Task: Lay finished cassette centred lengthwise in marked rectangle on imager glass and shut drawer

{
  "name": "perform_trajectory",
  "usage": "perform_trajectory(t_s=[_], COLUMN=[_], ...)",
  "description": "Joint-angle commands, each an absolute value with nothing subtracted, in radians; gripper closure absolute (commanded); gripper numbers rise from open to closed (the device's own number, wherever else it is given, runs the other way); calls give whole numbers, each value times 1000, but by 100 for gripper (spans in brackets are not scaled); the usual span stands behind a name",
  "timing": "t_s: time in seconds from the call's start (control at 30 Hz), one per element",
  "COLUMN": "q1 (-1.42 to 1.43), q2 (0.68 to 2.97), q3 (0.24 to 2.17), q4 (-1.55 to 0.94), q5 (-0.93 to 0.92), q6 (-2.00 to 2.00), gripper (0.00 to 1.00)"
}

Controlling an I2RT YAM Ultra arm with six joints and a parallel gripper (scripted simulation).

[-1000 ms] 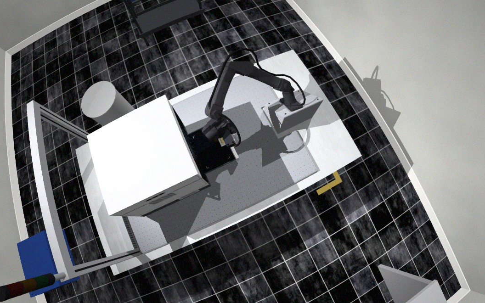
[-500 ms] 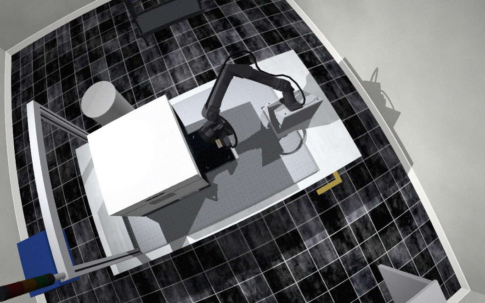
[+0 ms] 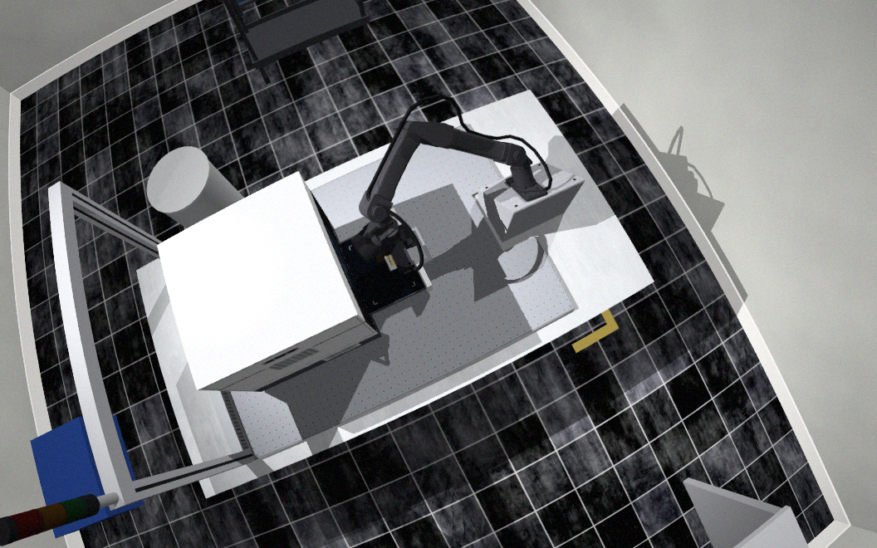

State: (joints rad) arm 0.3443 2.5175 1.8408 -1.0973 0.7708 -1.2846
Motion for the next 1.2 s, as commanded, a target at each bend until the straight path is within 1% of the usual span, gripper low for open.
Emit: perform_trajectory(t_s=[0.0, 0.83, 1.17], q1=[359, 347, 347], q2=[2532, 2660, 2640], q3=[1894, 2136, 2147], q4=[-1126, -1223, -1232], q5=[768, 771, 769], q6=[-1298, -1321, -1316], gripper=[100, 100, 100])
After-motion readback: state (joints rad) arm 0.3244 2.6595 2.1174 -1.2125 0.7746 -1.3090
